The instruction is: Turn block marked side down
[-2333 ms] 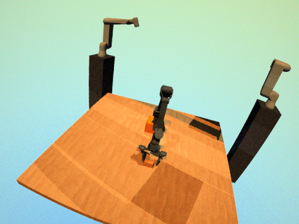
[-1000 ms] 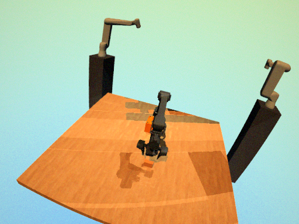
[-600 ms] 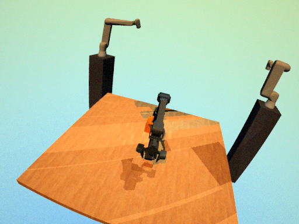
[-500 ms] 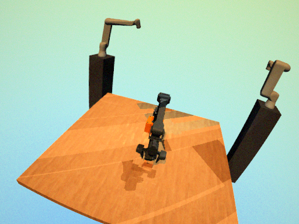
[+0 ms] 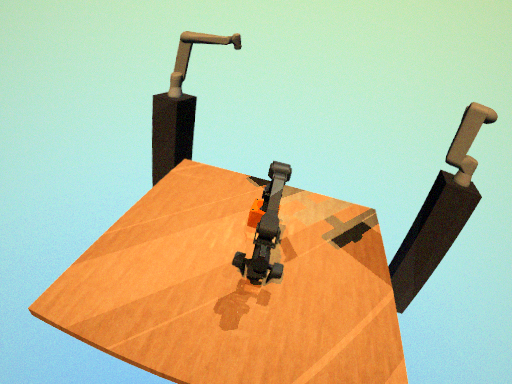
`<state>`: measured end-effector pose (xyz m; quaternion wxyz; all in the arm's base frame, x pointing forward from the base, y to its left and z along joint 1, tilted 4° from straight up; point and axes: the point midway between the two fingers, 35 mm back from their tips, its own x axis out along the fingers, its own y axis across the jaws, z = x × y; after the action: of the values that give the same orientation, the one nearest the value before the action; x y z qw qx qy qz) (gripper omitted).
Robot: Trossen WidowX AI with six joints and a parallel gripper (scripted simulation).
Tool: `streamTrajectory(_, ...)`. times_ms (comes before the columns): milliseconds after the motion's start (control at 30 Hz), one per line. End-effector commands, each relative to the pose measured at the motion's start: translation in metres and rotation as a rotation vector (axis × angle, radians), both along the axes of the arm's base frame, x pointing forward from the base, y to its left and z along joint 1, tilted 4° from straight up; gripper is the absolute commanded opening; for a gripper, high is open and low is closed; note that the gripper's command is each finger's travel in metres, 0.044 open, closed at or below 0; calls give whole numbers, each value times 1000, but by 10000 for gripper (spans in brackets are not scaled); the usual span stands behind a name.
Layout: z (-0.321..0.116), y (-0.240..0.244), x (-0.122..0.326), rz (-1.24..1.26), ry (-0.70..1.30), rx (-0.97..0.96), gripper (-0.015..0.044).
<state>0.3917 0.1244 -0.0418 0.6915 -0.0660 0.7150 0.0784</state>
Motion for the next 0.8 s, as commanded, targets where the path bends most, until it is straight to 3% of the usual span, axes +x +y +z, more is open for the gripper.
streamTrajectory(0,-5,0,-3,-1,7,4,440)
streamTrajectory(167,-5,0,-3,-1,7,4,309)
streamTrajectory(767,-5,0,-3,-1,7,4,189)
